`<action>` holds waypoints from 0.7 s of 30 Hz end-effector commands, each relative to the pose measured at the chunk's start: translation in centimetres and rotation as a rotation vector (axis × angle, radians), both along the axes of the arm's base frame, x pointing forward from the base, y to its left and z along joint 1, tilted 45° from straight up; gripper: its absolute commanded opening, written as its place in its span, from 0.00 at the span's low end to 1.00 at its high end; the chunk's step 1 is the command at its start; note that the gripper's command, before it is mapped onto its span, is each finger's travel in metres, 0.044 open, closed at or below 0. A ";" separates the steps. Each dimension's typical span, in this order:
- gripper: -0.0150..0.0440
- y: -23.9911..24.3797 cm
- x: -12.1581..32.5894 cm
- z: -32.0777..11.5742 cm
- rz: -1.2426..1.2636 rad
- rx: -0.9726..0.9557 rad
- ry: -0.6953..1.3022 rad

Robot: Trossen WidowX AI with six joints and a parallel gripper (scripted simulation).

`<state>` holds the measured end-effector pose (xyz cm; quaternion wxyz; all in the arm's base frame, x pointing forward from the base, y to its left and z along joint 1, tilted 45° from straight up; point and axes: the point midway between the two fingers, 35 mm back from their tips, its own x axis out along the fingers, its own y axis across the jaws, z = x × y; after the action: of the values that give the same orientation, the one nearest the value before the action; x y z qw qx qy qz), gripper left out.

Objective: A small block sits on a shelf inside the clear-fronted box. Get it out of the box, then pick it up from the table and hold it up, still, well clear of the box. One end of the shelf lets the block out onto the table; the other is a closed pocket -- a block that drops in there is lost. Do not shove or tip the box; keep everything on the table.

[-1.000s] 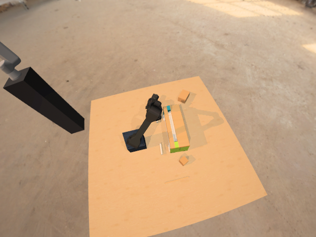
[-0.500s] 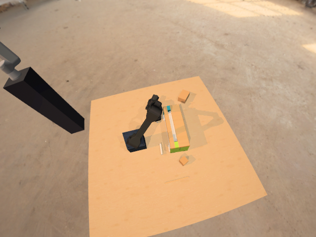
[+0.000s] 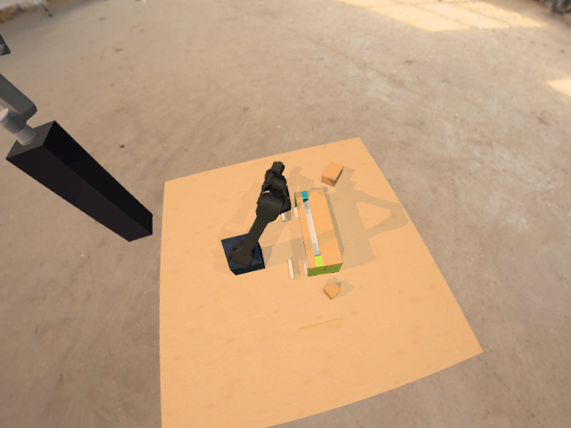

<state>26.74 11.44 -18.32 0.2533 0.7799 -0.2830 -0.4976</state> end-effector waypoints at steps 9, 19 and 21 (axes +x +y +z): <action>0.25 0.8 -0.1 4.0 0.110 0.015 0.112; 0.25 0.9 -0.6 7.4 0.226 0.027 0.206; 0.25 0.9 -0.8 8.0 0.250 0.029 0.223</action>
<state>26.57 12.67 -11.22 0.3161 0.7613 -0.1683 -0.5405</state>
